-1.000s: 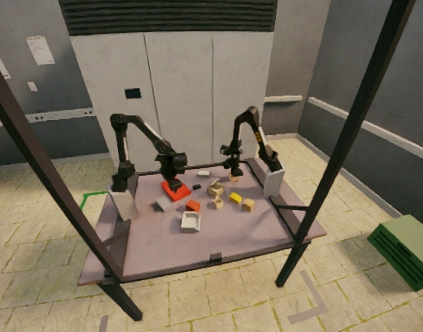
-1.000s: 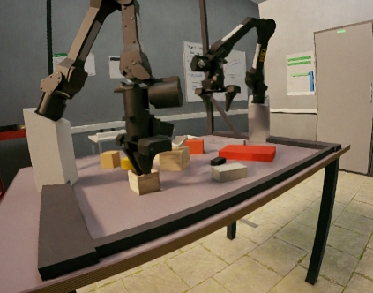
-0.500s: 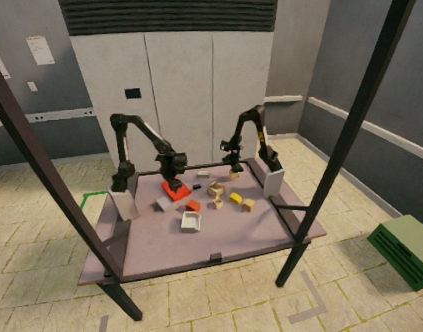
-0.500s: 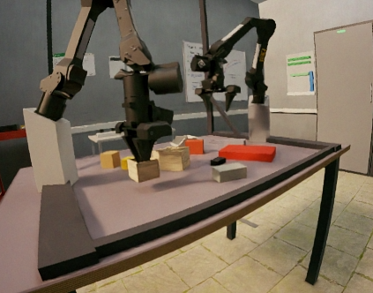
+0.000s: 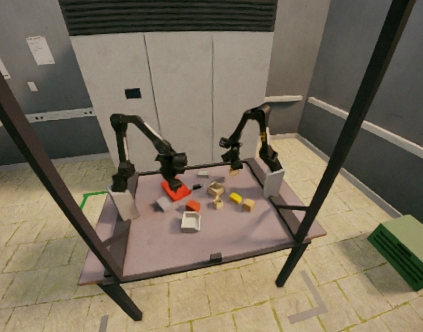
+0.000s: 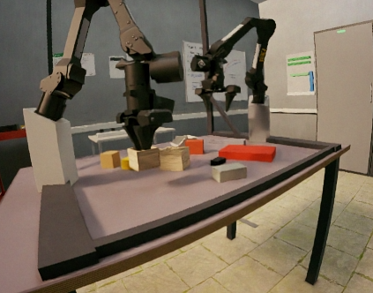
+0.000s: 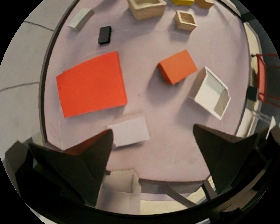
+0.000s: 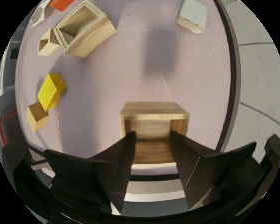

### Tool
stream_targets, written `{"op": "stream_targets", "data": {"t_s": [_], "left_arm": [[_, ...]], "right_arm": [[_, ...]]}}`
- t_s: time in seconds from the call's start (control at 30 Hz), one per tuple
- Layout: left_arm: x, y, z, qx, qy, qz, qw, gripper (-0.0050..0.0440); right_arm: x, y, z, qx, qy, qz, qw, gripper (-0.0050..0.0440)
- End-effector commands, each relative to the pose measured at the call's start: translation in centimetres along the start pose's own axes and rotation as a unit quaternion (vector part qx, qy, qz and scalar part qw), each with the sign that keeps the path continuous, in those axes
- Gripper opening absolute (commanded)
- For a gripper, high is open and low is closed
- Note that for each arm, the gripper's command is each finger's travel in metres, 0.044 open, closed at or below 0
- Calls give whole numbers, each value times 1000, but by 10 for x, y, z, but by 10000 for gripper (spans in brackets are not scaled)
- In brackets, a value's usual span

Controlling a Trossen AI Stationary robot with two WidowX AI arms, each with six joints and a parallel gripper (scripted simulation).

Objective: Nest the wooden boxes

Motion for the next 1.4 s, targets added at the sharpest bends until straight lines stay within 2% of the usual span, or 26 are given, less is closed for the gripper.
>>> {"op": "stream_targets", "data": {"t_s": [0.0, 0.33, 0.4, 0.9, 0.97, 1.37], "left_arm": [[4, 3, 0, 6, -5, -6, 1000, 400], [4, 3, 0, 6, -5, -6, 1000, 400], [4, 3, 0, 6, -5, -6, 1000, 400], [4, 3, 0, 6, -5, -6, 1000, 400], [4, 3, 0, 6, -5, -6, 1000, 400], [4, 3, 0, 6, -5, -6, 1000, 400]], "right_arm": [[2, 16, 0, 1, -2, -2, 1000, 236], [8, 58, 14, 0, 3, 3, 1000, 236], [8, 58, 14, 0, 3, 3, 1000, 236], [25, 117, 49, 0, 3, 3, 1000, 236], [25, 117, 49, 0, 3, 3, 1000, 236], [44, 157, 87, -1, 0, -6, 1000, 236]]}}
Point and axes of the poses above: on each arm, the point midway between the two fingers, 35 mm back from their tips, its own x axis back along the fingers, its own z axis across the jaws, y = z × x, the point moved 8 cm from there along x, back along the fingers, and after that the axes turned 4 degrees about x, right-handed, at the moved point
